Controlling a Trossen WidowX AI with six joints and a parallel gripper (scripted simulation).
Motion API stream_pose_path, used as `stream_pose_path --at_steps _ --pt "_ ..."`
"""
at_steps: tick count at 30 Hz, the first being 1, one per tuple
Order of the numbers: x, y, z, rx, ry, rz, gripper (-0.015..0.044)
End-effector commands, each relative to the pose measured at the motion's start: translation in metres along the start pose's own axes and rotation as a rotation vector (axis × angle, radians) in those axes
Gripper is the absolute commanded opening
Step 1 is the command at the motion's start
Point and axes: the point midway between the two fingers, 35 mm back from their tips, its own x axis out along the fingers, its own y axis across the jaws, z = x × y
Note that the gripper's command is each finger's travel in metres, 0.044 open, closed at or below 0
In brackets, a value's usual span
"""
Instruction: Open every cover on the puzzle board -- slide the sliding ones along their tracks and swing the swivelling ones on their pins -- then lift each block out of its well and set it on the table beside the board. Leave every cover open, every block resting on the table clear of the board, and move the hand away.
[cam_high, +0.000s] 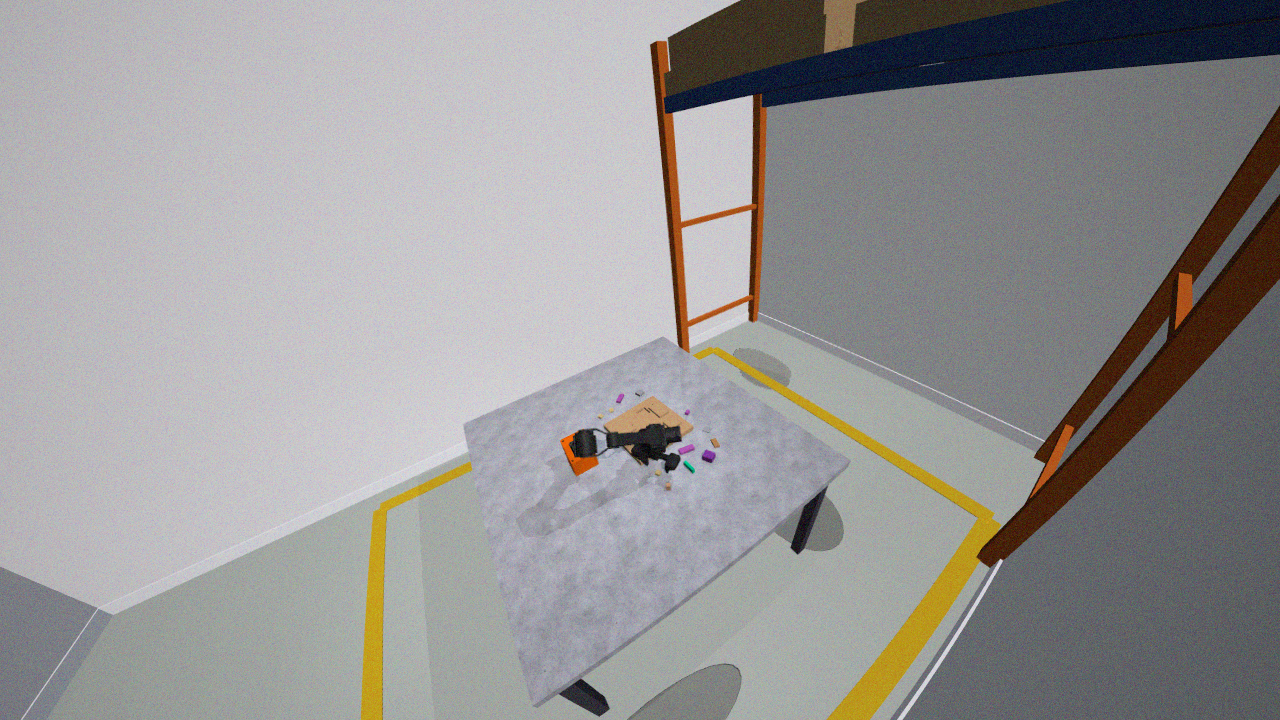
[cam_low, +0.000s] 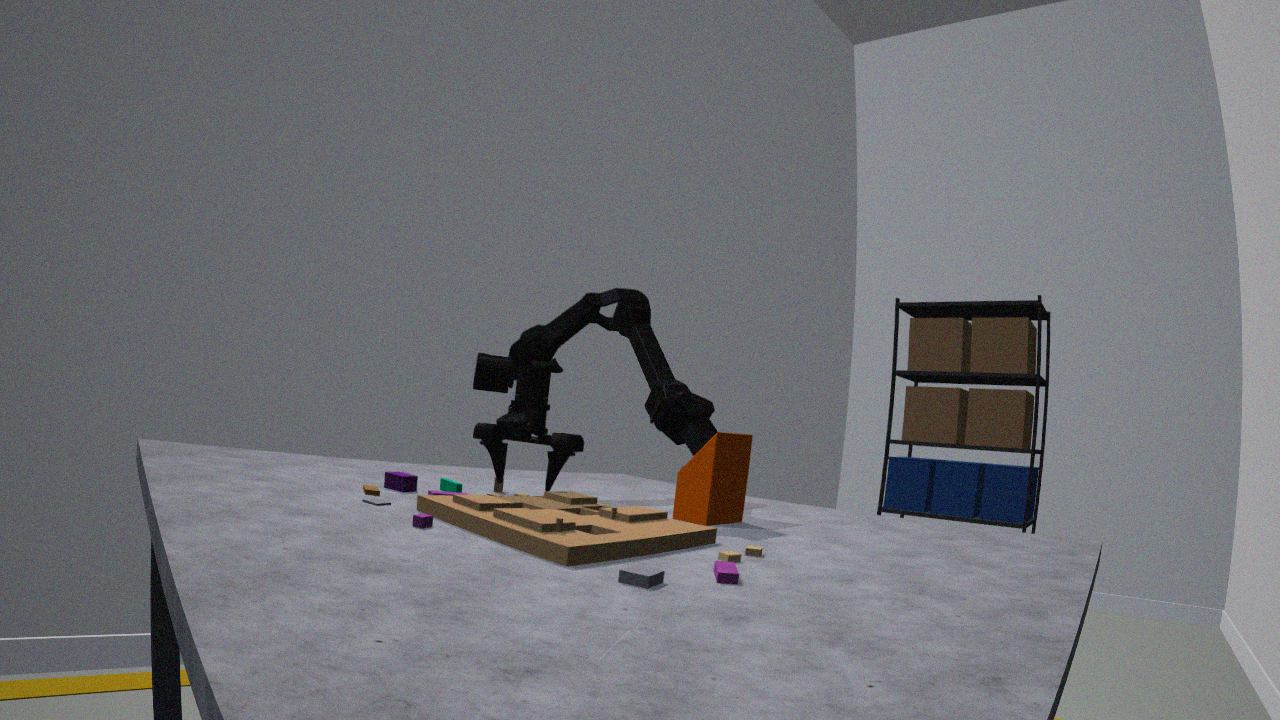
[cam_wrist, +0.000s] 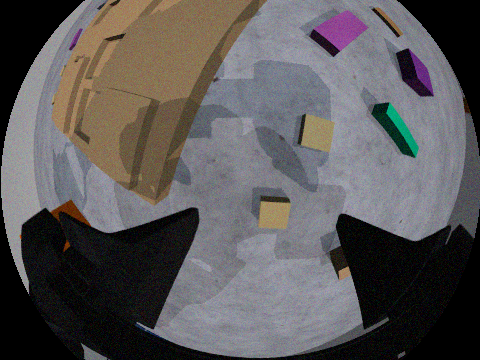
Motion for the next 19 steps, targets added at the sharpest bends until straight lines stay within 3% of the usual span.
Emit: stream_pose_path --at_steps 1,19 --pt "-0.015 -0.002 0.0 0.009 -0.001 -0.005 0.044" --pt "-0.059 -0.003 0.001 0.062 -0.036 -0.001 0.044"
